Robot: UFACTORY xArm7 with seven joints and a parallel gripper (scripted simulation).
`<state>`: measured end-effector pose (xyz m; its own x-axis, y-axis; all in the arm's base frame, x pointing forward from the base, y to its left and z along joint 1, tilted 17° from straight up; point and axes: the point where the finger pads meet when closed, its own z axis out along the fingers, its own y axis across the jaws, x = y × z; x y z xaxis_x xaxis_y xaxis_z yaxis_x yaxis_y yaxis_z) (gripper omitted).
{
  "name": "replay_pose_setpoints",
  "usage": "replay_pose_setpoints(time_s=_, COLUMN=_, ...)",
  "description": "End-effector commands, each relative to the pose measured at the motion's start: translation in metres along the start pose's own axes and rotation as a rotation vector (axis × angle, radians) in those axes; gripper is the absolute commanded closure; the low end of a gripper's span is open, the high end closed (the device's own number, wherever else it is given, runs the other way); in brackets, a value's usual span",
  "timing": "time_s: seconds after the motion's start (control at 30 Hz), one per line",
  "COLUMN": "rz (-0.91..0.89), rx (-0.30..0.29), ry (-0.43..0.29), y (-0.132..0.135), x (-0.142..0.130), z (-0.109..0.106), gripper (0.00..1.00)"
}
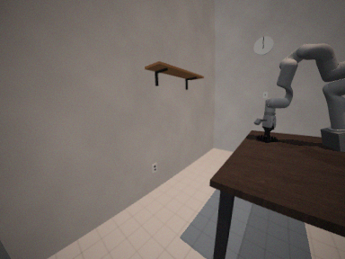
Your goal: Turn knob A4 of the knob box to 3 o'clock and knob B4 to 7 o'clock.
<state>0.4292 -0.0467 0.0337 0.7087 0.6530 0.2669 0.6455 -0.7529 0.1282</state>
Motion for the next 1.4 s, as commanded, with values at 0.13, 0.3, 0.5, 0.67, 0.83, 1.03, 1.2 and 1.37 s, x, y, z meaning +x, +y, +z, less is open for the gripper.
replay_pose_setpoints(time_s=0.13, rz=0.042, rx=-0.001, ry=0.000, y=0.0008, x=0.0003, z=-0.0005, gripper=0.92)
replay_pose_setpoints(time_s=0.3, rz=0.048, rx=-0.001, ry=0.000, y=0.0008, x=0.0004, z=-0.0005, gripper=0.92)
replay_pose_setpoints(time_s=0.5, rz=0.049, rx=-0.001, ry=0.000, y=0.0008, x=0.0004, z=-0.0005, gripper=0.92)
replay_pose_setpoints(time_s=0.67, rz=0.049, rx=-0.001, ry=0.000, y=0.0008, x=0.0004, z=-0.0005, gripper=0.92)
replay_pose_setpoints(time_s=0.83, rz=0.049, rx=-0.001, ry=0.000, y=0.0008, x=0.0004, z=-0.0005, gripper=0.81)
replay_pose_setpoints(time_s=1.03, rz=0.049, rx=-0.001, ry=0.000, y=0.0008, x=0.0004, z=-0.0005, gripper=0.81)
replay_pose_setpoints(time_s=1.2, rz=0.049, rx=-0.001, ry=0.000, y=0.0008, x=0.0004, z=-0.0005, gripper=0.81)
replay_pose_setpoints(time_s=1.37, rz=0.049, rx=-0.001, ry=0.000, y=0.0008, x=0.0004, z=-0.0005, gripper=0.81)
